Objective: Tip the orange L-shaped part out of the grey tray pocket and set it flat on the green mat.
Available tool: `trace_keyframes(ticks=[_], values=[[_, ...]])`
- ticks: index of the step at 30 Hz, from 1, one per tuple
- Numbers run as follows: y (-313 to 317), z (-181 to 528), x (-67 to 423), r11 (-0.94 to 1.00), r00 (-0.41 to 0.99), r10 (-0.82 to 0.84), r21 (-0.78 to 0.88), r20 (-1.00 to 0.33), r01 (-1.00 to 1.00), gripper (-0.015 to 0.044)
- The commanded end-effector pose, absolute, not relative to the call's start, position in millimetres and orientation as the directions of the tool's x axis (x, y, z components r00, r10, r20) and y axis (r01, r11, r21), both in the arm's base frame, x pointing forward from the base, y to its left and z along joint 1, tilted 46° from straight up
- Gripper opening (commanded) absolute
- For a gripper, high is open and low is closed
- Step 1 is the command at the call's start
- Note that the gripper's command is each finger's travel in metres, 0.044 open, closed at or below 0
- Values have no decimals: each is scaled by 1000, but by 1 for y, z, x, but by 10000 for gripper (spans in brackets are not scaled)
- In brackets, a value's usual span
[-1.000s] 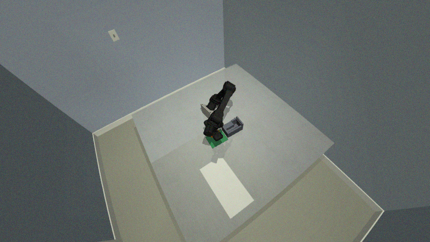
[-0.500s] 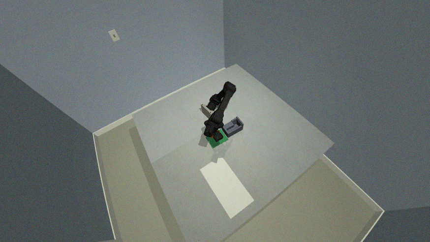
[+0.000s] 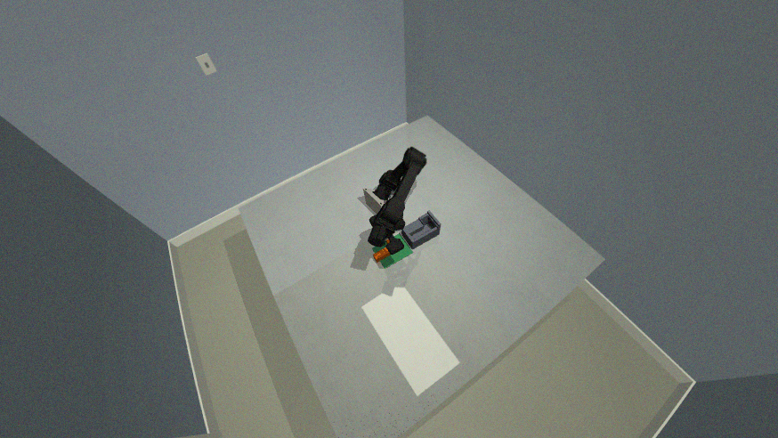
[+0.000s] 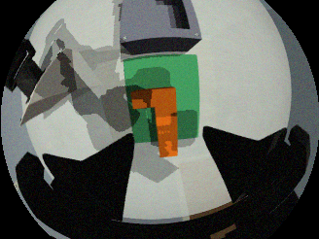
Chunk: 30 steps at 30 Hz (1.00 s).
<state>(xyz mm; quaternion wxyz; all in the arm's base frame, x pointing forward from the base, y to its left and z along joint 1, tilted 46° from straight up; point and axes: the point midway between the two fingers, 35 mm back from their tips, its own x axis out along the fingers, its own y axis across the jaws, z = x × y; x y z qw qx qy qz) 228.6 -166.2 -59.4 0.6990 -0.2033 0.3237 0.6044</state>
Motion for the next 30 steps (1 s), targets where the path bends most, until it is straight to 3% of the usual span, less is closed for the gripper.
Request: trace_keyframes(ticks=[1, 5, 30], values=[[-197, -36, 228, 200, 78, 699, 90, -711, -976, 400], [-218, -11, 223, 202, 78, 700, 92, -710, -975, 400], [-216, -15, 224, 211, 87, 697, 88, -712, -973, 400]])
